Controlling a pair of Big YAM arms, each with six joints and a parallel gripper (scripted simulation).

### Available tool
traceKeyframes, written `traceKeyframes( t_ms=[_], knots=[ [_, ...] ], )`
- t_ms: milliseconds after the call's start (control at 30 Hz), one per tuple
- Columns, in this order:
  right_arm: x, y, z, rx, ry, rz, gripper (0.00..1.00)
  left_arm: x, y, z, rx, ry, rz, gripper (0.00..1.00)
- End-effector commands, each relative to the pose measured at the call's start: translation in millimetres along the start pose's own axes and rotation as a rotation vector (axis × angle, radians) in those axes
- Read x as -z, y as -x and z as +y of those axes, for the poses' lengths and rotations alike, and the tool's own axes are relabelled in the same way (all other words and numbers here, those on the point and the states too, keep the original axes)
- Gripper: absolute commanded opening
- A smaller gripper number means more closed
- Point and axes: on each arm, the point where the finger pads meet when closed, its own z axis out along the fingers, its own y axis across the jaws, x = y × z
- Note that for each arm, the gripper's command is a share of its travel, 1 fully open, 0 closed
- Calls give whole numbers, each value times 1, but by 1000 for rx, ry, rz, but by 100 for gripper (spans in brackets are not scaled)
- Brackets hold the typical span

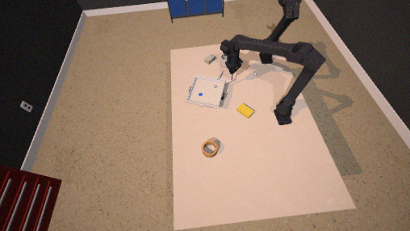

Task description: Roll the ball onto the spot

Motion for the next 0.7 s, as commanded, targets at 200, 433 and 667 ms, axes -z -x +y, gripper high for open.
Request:
traceKeyframes(
  t_ms=[200, 433, 667],
  knots=[
    [6, 20, -5, -15, -8, -53, 100, 27, 20, 16, -2, 31, -54, 0],
    [6, 20, -5, -15, -8, -53, 100, 28, 20, 16, -1, 32, -54, 0],
    [6, 20, -5, -15, -8, -53, 100, 29, 21, 17, -1, 32, -54, 0]
  ],
)
